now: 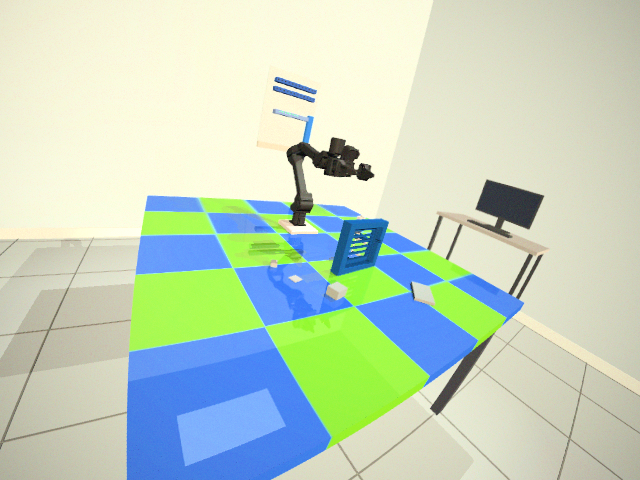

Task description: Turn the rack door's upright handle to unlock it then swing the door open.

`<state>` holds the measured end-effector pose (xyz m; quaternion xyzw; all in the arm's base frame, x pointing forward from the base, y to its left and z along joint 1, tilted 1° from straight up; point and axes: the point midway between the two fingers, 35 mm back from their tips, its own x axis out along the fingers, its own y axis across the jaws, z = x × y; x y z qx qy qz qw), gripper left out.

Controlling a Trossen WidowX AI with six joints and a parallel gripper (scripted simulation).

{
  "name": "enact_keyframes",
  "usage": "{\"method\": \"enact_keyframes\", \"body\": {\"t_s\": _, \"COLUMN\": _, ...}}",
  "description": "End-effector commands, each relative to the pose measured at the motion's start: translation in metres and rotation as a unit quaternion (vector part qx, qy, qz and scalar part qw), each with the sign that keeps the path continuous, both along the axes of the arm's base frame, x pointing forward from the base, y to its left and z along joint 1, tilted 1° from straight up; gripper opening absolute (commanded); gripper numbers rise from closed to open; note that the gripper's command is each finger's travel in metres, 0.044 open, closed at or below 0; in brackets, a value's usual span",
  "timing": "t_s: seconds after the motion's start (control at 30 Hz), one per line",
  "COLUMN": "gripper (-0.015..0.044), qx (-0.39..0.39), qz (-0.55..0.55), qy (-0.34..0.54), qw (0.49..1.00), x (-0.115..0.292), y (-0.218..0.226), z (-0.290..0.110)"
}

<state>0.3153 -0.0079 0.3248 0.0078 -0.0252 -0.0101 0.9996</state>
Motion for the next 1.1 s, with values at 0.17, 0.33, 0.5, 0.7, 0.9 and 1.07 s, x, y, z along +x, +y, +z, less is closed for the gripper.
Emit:
{"method": "enact_keyframes", "body": {"t_s": 0.17, "gripper": 0.0280, "qx": 0.003, "qz": 0.006, "qy": 0.049, "qw": 0.999, "x": 0.012, "y": 0.004, "z": -0.007}}
{"method": "enact_keyframes", "body": {"t_s": 0.33, "gripper": 0.0280, "qx": 0.005, "qz": 0.012, "qy": 0.104, "qw": 0.994, "x": 0.023, "y": 0.008, "z": -0.015}}
{"method": "enact_keyframes", "body": {"t_s": 0.5, "gripper": 0.0280, "qx": 0.006, "qz": 0.017, "qy": 0.158, "qw": 0.987, "x": 0.032, "y": 0.013, "z": -0.024}}
{"method": "enact_keyframes", "body": {"t_s": 0.7, "gripper": 0.0280, "qx": 0.005, "qz": 0.024, "qy": 0.222, "qw": 0.975, "x": 0.040, "y": 0.020, "z": -0.035}}
{"method": "enact_keyframes", "body": {"t_s": 0.9, "gripper": 0.0280, "qx": 0.002, "qz": 0.032, "qy": 0.284, "qw": 0.958, "x": 0.046, "y": 0.027, "z": -0.045}}
{"method": "enact_keyframes", "body": {"t_s": 1.07, "gripper": 0.0280, "qx": 0.000, "qz": 0.036, "qy": 0.336, "qw": 0.941, "x": 0.048, "y": 0.032, "z": -0.054}}
